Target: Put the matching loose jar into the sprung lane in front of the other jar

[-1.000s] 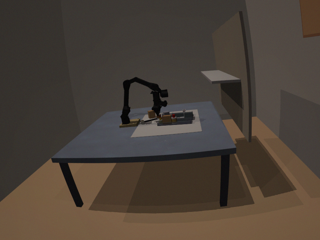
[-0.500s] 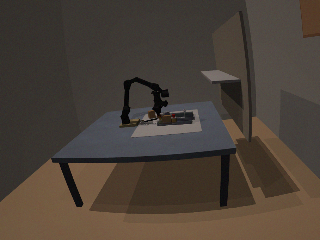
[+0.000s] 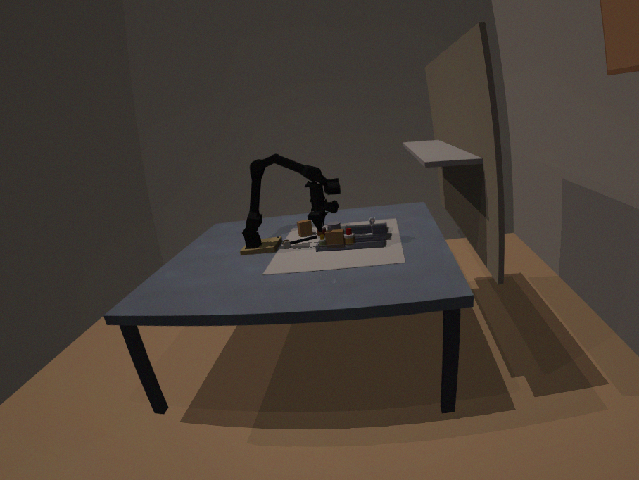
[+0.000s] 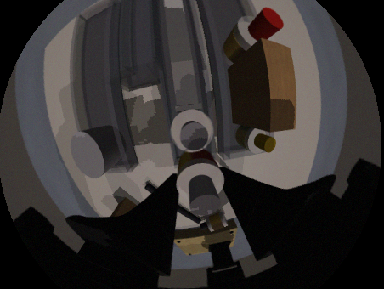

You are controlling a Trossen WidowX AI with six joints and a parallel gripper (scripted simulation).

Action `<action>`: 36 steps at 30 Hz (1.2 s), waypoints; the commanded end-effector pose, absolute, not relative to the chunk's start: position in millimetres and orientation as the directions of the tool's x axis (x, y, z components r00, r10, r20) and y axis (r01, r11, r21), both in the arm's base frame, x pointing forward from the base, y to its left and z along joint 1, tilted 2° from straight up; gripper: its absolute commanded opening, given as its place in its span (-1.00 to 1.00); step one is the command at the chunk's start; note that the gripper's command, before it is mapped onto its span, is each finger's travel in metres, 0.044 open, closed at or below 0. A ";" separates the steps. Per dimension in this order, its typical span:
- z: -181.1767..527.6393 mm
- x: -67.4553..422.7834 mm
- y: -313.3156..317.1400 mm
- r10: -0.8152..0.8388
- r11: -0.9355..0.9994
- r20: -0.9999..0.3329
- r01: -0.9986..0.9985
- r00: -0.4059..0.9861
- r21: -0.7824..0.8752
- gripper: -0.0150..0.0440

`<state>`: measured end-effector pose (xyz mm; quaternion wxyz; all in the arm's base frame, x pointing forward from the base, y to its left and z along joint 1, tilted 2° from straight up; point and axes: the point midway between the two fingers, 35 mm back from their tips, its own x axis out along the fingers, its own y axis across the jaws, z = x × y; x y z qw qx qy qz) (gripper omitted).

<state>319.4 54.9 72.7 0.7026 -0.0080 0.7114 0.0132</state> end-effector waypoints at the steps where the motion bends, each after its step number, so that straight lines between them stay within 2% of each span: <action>1: 73.4 327.6 56.0 0.011 0.999 -1.000 -0.033 0.005 0.011 -0.49; 36: 75.1 341.3 56.2 0.011 0.999 -1.000 -0.033 0.006 0.011 -0.49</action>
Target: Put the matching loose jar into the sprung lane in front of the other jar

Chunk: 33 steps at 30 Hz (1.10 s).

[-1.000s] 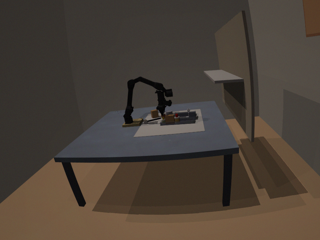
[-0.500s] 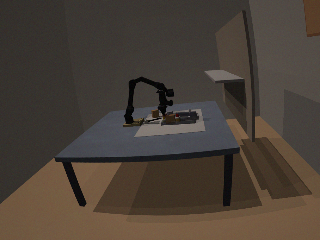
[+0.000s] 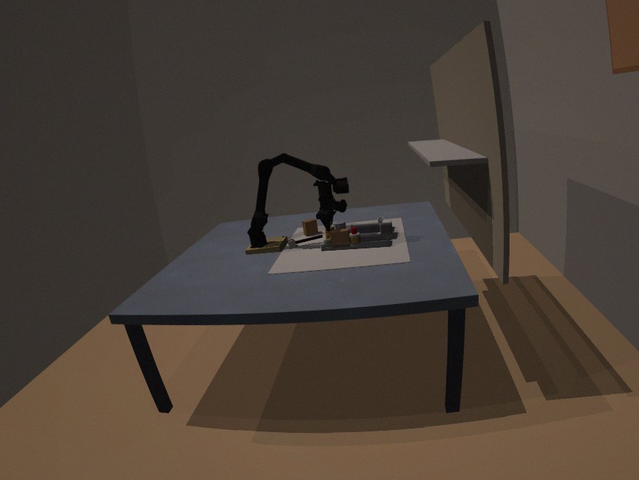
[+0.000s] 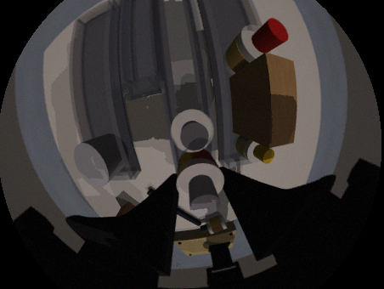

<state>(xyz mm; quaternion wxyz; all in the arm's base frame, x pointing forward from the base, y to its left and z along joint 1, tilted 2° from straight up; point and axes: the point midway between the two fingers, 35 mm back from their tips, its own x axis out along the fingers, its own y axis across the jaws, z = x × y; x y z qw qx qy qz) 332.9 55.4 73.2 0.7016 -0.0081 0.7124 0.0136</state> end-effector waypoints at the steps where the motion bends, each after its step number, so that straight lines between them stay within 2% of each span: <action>1: 75.2 341.6 56.2 0.011 0.999 -1.000 -0.033 0.006 0.011 -0.49; 33: 76.7 345.8 56.2 0.011 0.999 -1.000 -0.033 0.006 0.011 -0.49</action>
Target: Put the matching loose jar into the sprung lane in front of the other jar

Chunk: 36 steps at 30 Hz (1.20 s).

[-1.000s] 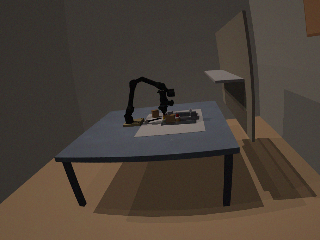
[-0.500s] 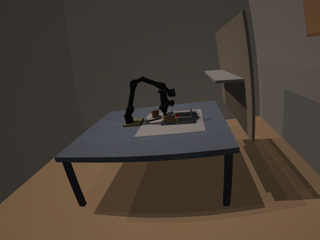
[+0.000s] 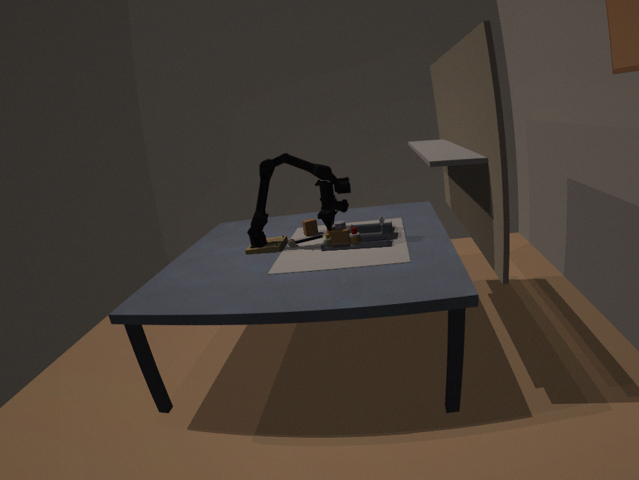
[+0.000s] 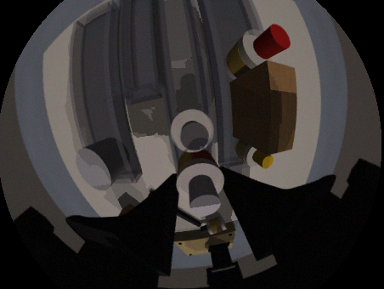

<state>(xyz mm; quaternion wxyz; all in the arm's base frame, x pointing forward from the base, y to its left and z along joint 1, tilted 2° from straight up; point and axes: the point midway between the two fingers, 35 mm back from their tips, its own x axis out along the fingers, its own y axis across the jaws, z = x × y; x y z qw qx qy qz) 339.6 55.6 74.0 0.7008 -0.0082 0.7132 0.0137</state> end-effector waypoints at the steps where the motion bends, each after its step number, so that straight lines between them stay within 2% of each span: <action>1: 76.7 345.8 56.2 0.011 0.999 -1.000 -0.033 0.006 0.011 -0.49; 36: 75.0 348.8 56.3 0.011 0.999 -1.000 -0.033 0.007 0.011 -0.49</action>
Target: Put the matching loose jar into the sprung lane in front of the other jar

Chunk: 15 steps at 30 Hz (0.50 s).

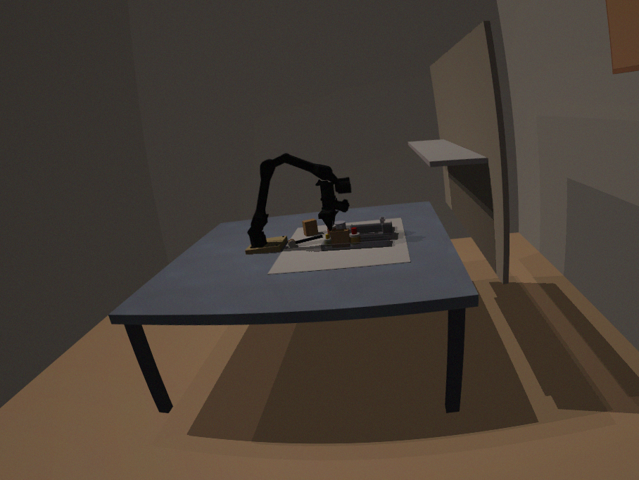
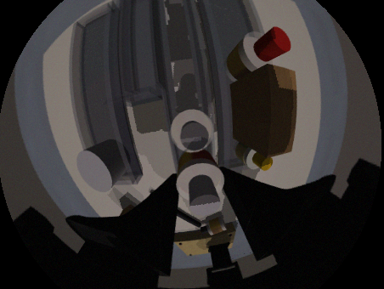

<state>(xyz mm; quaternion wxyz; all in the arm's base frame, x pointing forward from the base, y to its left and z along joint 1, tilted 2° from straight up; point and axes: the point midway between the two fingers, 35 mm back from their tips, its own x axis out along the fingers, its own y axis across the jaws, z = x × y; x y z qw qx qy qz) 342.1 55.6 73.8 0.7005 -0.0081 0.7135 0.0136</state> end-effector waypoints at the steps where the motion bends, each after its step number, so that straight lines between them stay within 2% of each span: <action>1: 74.7 348.8 56.3 0.011 0.999 -1.000 -0.033 0.007 0.011 -0.49; 15: 70.3 348.9 56.4 0.011 0.999 -1.000 -0.033 0.007 0.011 -0.49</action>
